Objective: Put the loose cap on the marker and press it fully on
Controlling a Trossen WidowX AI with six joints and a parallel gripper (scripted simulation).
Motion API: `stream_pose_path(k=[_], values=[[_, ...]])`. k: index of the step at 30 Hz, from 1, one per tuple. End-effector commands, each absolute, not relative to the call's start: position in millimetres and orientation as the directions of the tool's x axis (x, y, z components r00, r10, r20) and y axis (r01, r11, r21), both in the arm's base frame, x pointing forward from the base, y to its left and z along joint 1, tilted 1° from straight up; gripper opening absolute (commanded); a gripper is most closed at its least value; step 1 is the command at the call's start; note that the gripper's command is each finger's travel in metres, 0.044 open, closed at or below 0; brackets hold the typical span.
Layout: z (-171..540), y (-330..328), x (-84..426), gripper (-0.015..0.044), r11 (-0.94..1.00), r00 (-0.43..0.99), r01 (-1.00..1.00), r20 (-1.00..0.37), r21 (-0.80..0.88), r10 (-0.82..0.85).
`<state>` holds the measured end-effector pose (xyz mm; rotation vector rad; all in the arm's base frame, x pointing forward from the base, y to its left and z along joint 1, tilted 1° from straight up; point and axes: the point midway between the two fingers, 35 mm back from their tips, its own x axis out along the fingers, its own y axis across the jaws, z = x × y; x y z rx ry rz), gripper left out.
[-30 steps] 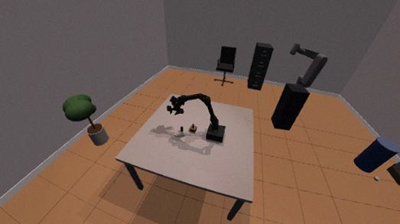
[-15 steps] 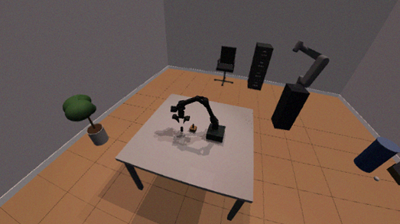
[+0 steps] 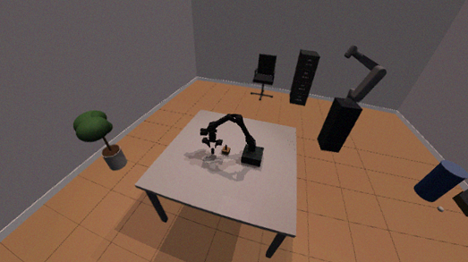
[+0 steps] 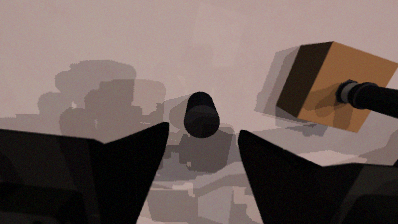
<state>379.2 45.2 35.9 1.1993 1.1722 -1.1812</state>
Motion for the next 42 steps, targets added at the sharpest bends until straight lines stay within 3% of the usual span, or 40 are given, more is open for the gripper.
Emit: stream_pose_path(k=[1,32,36,42], values=[[30,46,380,0.0252,0.01,0.039,0.999,-0.999,0.038,-0.018],[-19,45,382,0.0252,0.01,0.038,0.999,-0.999,0.038,-0.019],[-19,45,382,0.0147,0.01,0.038,0.999,-0.999,0.038,-0.019],[-19,45,382,0.0107,0.01,0.038,0.999,-0.999,0.038,-0.019]])
